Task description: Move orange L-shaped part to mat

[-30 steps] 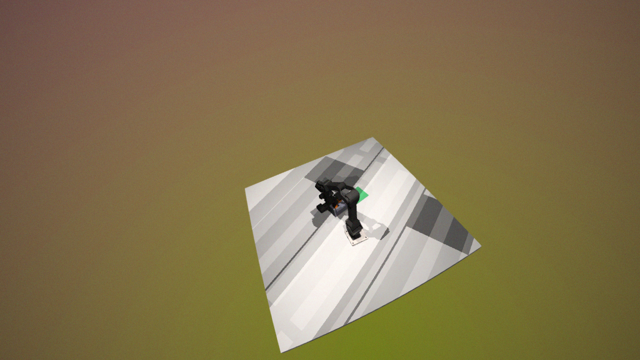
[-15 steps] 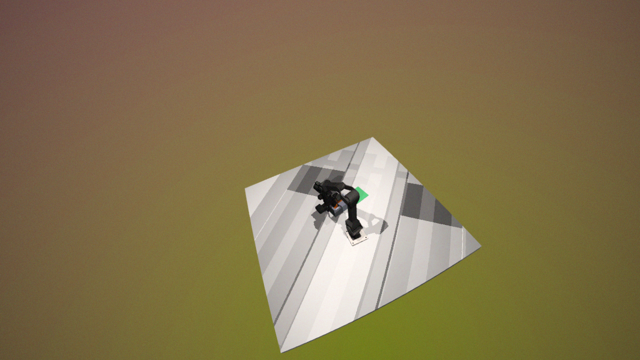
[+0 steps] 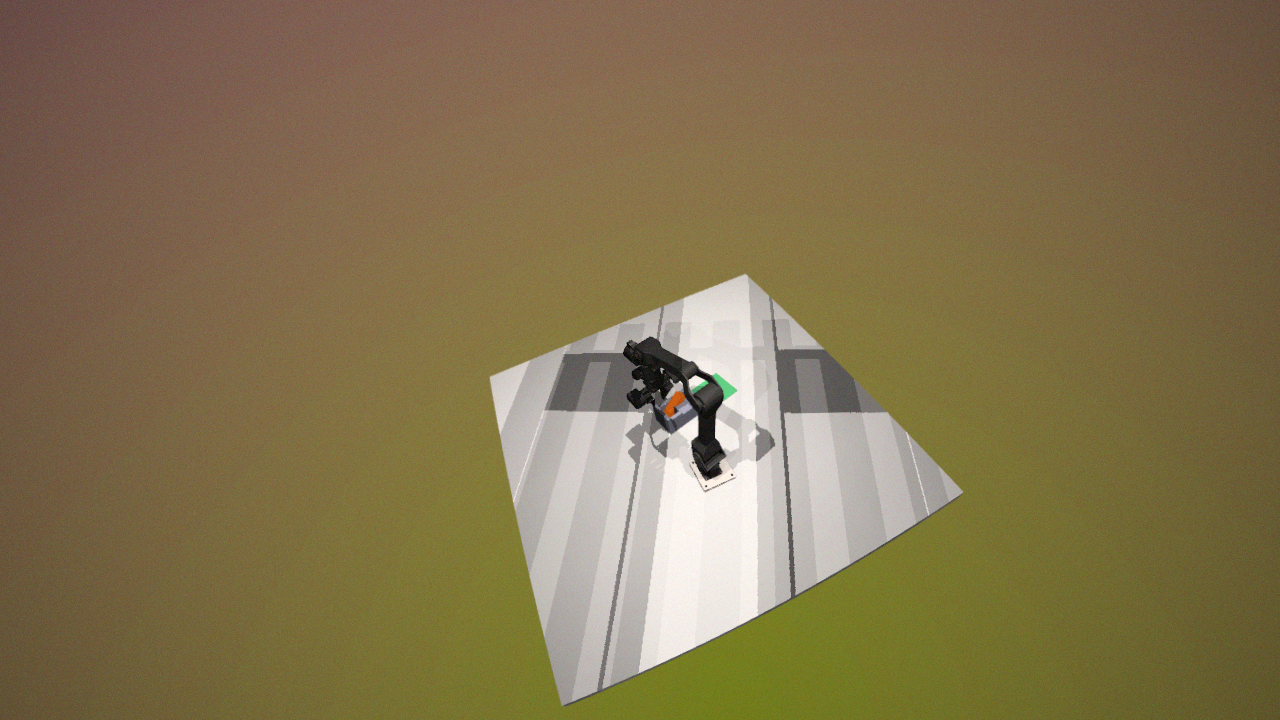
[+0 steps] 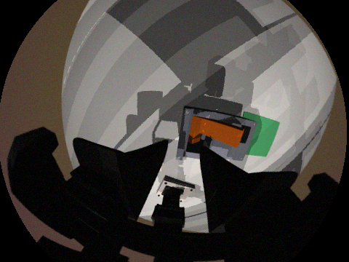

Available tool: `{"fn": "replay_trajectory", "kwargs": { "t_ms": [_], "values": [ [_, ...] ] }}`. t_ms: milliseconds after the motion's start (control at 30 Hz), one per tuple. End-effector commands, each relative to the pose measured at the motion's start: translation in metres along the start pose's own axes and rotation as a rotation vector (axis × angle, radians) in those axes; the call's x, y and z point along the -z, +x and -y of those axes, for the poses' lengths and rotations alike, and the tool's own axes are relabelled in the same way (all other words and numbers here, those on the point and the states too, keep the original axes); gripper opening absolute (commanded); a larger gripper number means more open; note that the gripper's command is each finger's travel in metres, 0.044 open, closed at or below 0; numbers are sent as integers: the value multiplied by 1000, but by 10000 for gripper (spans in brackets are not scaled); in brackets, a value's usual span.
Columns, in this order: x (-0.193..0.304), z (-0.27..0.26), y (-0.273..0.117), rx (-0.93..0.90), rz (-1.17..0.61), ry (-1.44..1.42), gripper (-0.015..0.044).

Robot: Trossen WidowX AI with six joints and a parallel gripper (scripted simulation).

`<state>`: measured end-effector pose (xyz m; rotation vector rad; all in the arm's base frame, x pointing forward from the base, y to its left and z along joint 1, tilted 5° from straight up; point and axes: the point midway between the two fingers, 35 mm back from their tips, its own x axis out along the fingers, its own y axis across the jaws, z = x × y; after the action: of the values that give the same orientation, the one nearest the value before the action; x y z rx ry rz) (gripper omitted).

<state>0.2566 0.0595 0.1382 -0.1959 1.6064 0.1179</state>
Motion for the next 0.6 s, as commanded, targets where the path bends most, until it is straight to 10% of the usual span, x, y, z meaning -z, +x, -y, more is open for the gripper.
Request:
{"fn": "replay_trajectory", "kwargs": {
  "t_ms": [0, 567],
  "values": [
    [3, 2, -11, 3, 2, -4, 180],
    [1, 1, -8, -1, 8, 1, 180]
  ]
}}
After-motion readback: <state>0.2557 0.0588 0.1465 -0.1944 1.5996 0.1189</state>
